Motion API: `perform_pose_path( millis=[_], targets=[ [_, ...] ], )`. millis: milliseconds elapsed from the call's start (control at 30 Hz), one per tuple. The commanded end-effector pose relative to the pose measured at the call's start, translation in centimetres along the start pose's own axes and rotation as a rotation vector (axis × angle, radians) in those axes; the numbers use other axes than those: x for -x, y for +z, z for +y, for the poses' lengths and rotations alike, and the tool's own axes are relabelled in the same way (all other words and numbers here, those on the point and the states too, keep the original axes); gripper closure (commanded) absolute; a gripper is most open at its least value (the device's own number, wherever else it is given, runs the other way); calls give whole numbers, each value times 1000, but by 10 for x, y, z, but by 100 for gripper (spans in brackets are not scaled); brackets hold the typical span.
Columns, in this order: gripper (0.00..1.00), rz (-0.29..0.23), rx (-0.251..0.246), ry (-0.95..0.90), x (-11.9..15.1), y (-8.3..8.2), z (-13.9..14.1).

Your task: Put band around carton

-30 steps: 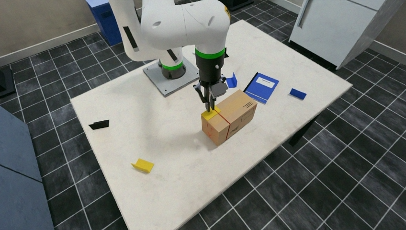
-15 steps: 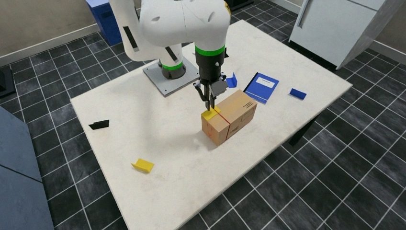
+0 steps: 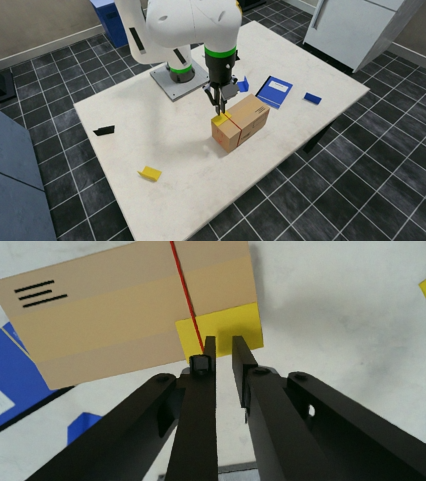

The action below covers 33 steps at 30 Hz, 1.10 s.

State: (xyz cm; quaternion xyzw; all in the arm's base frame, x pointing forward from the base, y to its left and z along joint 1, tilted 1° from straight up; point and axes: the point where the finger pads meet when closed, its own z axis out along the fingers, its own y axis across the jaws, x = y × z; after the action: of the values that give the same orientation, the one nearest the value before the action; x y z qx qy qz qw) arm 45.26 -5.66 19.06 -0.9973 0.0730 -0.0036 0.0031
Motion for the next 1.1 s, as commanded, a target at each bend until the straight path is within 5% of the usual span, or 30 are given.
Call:
perform_pose_path(
  millis=[0, 400, 633, 1067],
  targets=[
    [82, 2, 0, 0, 0, -1, 0],
    [82, 2, 0, -3, -1, -1, 0],
    [82, 2, 0, -266, -82, 5, -42],
    [82, 2, 0, -269, -82, 5, -42]
  ],
)
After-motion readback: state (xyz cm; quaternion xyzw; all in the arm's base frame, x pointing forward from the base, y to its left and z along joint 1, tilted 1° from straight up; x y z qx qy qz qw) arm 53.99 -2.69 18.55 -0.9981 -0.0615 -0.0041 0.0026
